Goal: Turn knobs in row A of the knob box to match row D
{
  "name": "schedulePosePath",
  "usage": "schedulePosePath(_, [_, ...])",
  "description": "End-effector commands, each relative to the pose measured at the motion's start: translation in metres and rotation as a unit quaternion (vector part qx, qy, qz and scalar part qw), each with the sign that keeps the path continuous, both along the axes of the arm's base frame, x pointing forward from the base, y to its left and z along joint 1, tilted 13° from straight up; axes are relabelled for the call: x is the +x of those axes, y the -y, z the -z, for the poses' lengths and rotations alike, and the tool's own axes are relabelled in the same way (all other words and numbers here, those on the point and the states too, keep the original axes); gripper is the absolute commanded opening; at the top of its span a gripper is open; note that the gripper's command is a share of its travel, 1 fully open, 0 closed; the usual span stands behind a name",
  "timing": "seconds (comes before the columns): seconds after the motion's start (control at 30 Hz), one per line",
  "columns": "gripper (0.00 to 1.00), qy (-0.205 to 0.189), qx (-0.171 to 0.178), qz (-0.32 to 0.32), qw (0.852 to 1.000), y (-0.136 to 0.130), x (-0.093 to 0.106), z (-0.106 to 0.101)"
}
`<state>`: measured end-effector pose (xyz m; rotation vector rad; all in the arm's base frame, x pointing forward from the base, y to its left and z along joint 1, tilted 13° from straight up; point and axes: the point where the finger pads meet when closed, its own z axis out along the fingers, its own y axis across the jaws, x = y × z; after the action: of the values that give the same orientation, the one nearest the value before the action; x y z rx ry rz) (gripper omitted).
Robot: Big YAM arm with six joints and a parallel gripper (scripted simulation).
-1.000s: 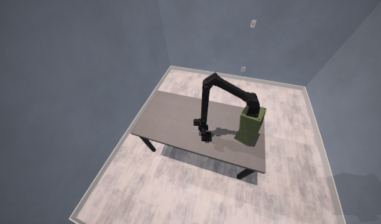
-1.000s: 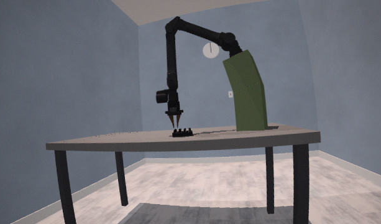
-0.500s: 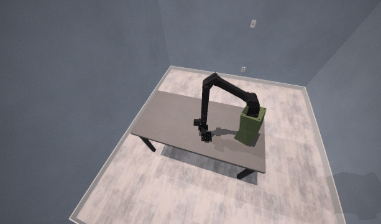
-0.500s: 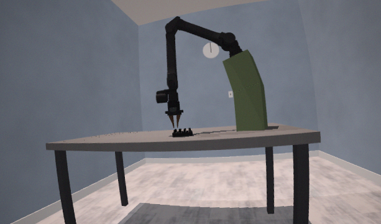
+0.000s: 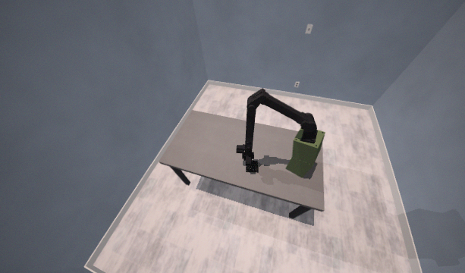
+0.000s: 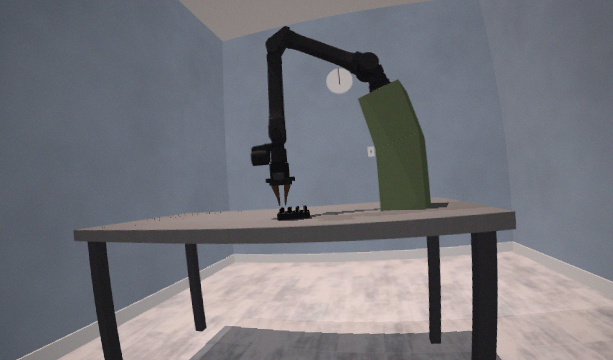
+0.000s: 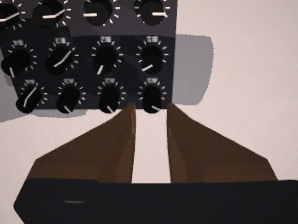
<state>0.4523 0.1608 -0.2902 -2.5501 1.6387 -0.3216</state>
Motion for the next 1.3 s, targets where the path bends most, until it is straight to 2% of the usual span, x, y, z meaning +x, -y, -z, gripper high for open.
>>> schedulePosePath(0.0, [0.19, 0.003, 0.002, -0.004, 1.000, 0.0015, 0.0042, 0.0021])
schedulePosePath(1.27, [0.19, 0.007, 0.003, -0.005, 1.000, 0.0027, 0.0102, -0.0034])
